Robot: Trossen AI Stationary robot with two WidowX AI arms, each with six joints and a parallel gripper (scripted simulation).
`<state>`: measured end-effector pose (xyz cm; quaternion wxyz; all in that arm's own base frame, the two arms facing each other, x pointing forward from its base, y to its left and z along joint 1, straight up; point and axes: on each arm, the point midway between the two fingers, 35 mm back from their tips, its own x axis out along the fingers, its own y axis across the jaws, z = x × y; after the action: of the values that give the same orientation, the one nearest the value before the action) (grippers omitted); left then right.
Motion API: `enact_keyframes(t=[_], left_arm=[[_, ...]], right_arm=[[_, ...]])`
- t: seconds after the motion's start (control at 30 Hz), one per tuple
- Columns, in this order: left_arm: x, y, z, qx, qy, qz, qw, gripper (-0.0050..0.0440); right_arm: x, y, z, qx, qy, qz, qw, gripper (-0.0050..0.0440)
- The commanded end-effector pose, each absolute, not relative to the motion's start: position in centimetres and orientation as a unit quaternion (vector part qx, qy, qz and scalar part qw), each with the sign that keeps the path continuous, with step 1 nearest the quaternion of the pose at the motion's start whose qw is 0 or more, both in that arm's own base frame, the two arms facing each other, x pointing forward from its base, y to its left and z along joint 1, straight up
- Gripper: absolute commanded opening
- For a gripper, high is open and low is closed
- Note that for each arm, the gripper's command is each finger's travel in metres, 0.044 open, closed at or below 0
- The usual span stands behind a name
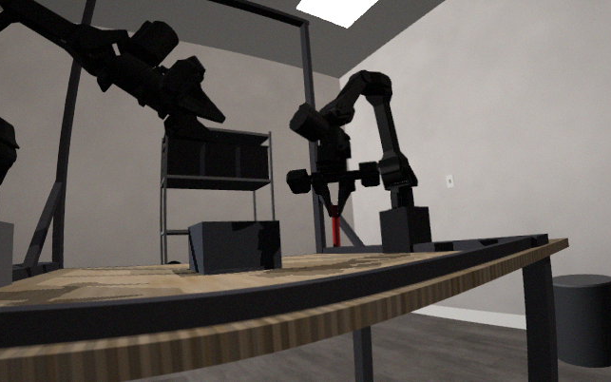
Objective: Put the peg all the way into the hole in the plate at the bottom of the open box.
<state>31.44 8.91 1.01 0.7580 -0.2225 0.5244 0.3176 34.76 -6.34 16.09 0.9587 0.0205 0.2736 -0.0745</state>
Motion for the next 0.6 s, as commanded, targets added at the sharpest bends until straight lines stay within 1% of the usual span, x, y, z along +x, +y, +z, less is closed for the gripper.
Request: enact_keyframes(t=[0.0, 0.17, 0.27, 0.43, 0.5, 0.57], left_arm=[[32.5, 8.7, 2.1, -0.226, 0.518, 0.316, 0.762, 0.0028], [35.4, 8.2, 3.5, -0.230, 0.510, 0.317, 0.766, 0.0028], [38.4, 7.6, 5.0, -0.235, 0.502, 0.314, 0.771, 0.0028], [42.7, 6.2, 7.4, -0.242, 0.492, 0.306, 0.778, 0.0028], [42.7, 6.2, 7.4, -0.242, 0.492, 0.306, 0.778, 0.0028], [44.4, 5.6, 8.7, -0.245, 0.486, 0.297, 0.785, 0.0028]], right_arm=[[34.7, -6.1, 17.1, 0.020, 0.262, -0.071, 0.962, 0.0440], [33.4, -4.4, 19.4, 0.010, 0.257, -0.045, 0.965, 0.0440], [31.1, -2.3, 21.7, 0.000, 0.254, -0.012, 0.967, 0.0440], [27.3, 0.5, 26.1, -0.018, 0.208, 0.039, 0.977, 0.0440], [27.3, 0.5, 26.1, -0.018, 0.208, 0.039, 0.977, 0.0440], [25.6, 1.2, 26.1, -0.020, 0.221, 0.052, 0.974, 0.0440]])
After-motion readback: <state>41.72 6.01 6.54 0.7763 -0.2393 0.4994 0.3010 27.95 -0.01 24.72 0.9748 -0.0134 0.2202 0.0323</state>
